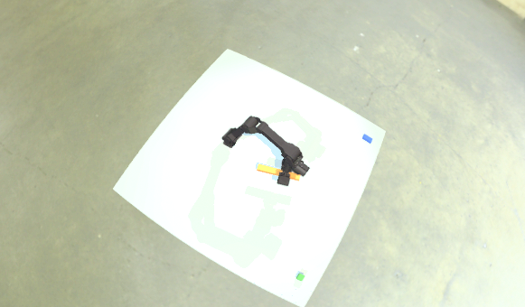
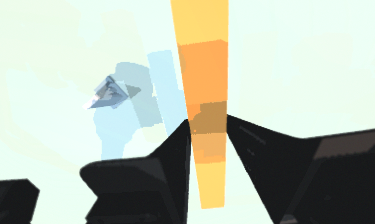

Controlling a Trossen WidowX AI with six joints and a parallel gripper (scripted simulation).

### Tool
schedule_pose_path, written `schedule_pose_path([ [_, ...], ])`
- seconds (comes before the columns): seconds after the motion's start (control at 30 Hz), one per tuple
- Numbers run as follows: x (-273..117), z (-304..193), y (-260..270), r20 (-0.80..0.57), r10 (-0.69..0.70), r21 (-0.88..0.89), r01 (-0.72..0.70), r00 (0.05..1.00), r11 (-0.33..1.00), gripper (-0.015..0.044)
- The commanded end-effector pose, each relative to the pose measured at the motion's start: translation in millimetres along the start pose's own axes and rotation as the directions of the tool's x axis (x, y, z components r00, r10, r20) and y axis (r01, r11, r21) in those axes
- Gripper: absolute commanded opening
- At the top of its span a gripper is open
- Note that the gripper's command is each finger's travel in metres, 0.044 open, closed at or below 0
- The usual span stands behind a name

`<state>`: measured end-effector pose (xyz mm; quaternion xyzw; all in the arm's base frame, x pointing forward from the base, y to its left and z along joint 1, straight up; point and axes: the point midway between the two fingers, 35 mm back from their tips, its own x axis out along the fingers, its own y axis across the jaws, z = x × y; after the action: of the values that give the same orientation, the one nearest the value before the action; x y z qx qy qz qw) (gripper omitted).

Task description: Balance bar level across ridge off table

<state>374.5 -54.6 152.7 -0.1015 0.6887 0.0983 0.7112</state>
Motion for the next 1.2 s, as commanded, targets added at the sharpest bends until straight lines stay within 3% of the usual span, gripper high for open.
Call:
schedule_pose_path([
  [0.0,-2.5,7.5,12.7,0.004,-0.005,-0.048,0.005,1.000,0.999,0.0000],
  [1.17,-3.8,45.1,141.9,0.008,0.007,-0.406,-0.004,1.000,0.914,0.0000],
])
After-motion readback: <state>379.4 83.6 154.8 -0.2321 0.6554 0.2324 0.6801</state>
